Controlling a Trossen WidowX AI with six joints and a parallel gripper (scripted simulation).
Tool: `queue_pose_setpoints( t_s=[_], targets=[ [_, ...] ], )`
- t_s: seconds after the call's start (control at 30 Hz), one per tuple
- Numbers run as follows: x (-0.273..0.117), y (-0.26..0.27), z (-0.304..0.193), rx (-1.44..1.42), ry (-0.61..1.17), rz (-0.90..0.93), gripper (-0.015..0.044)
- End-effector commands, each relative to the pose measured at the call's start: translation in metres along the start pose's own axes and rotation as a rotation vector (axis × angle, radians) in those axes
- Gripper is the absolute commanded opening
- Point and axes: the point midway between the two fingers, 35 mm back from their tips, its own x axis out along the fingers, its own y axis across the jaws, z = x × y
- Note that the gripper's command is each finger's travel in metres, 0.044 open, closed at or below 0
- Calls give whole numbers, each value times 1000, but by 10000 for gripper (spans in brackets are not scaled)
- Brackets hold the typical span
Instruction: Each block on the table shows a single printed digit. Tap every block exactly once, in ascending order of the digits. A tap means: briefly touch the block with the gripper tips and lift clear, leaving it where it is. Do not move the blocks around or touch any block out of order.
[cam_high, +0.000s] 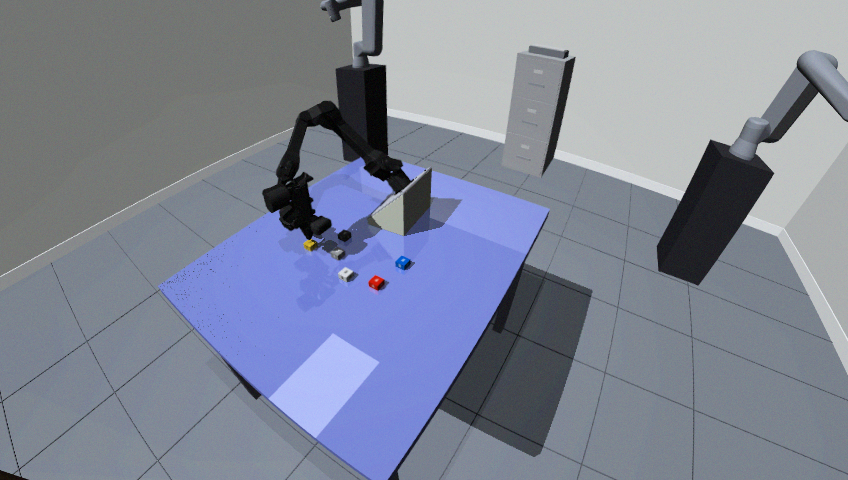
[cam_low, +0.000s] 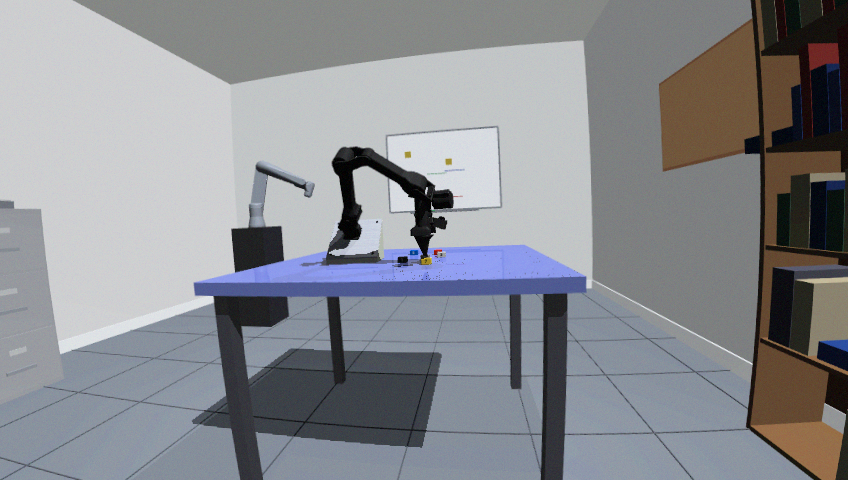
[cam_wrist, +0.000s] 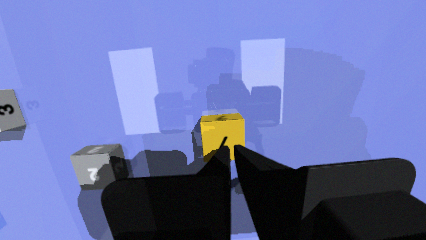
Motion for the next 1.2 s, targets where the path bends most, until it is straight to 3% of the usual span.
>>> queue_pose_setpoints(
  t_s=[0.0,0.33,0.47,0.63,0.87,1.1,1.17],
  targets=[
    [8,1,-1,-6,1,4,20],
    [15,1,-1,-6,1,3,20],
    [-13,1,-1,-6,1,4,20],
    [-15,1,-1,-6,1,4,20],
    [-40,100,24,-16,-16,88,204],
    [-70,203,14,-25,-3,121,387],
    [-77,230,6,-27,2,119,400]
  ],
)
